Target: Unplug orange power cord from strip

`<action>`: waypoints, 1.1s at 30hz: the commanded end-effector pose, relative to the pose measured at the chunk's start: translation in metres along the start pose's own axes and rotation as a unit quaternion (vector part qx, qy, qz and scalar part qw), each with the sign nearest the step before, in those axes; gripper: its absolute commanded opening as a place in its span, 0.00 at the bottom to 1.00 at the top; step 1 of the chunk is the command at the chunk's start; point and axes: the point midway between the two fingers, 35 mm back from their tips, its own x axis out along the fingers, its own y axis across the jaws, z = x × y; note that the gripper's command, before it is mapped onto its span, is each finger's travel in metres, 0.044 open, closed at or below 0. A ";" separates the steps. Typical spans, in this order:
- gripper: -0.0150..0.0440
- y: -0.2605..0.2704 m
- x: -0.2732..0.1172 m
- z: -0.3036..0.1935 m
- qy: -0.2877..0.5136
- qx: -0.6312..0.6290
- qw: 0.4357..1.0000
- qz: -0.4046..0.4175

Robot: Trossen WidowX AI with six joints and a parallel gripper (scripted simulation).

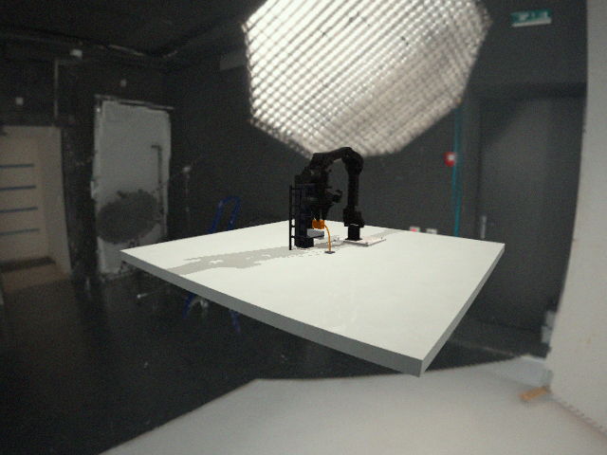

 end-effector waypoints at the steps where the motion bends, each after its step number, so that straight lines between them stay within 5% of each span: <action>1: 0.53 0.002 -0.001 -0.004 0.000 -0.001 1.000 -0.001; 14: 0.53 0.002 0.011 -0.004 0.000 -0.001 1.000 -0.001; 18: 0.35 0.001 0.009 -0.004 0.000 0.001 1.000 -0.001; 33: 0.25 0.000 0.009 0.003 -0.001 0.001 1.000 -0.001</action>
